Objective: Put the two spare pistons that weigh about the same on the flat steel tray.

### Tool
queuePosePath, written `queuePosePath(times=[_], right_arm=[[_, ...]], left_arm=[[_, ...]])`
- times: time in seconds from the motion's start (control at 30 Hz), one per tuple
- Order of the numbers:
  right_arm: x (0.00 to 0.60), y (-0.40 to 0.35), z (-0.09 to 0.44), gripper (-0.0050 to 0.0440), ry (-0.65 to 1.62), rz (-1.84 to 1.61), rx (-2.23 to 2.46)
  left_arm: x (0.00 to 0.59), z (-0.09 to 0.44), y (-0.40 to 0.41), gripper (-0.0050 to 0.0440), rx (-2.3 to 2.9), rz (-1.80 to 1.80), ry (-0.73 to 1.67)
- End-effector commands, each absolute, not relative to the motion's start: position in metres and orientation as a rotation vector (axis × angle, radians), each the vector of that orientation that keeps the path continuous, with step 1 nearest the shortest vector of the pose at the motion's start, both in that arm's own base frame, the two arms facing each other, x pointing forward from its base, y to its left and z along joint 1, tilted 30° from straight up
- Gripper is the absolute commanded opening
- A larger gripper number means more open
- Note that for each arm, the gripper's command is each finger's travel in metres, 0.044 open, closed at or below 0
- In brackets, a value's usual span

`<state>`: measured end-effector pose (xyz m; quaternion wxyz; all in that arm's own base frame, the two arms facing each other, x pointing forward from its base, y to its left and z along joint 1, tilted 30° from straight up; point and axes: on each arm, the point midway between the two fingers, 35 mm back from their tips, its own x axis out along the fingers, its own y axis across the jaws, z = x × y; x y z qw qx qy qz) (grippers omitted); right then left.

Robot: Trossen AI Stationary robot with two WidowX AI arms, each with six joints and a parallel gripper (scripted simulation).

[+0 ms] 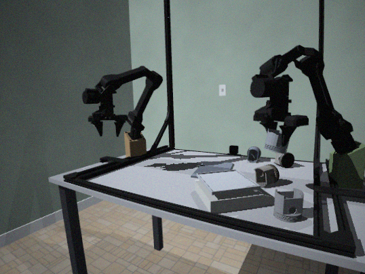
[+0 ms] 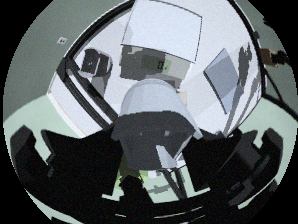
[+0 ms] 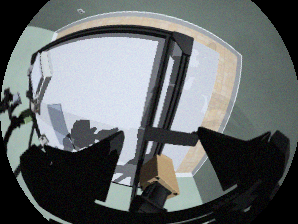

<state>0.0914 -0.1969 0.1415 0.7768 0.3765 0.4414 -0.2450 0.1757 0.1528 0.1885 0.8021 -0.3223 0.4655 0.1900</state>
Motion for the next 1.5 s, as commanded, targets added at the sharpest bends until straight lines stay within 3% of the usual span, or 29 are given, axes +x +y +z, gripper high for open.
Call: queuePosePath(times=[0.0, 1.1, 1.47], right_arm=[[0.092, -0.197, 0.142, 0.044, 0.953, -0.525, 0.813], [0.092, -0.197, 0.142, 0.044, 0.953, -0.525, 0.813], [0.092, -0.197, 0.142, 0.044, 0.953, -0.525, 0.813]], left_arm=[[0.175, 0.19, 0.152, 0.0158, -0.581, 0.375, 0.998], [0.245, 0.223, 0.03, 0.0158, 0.128, -0.012, 1.047], [0.267, 0.234, -0.008, 0.0158, 0.133, -0.015, 1.047]])
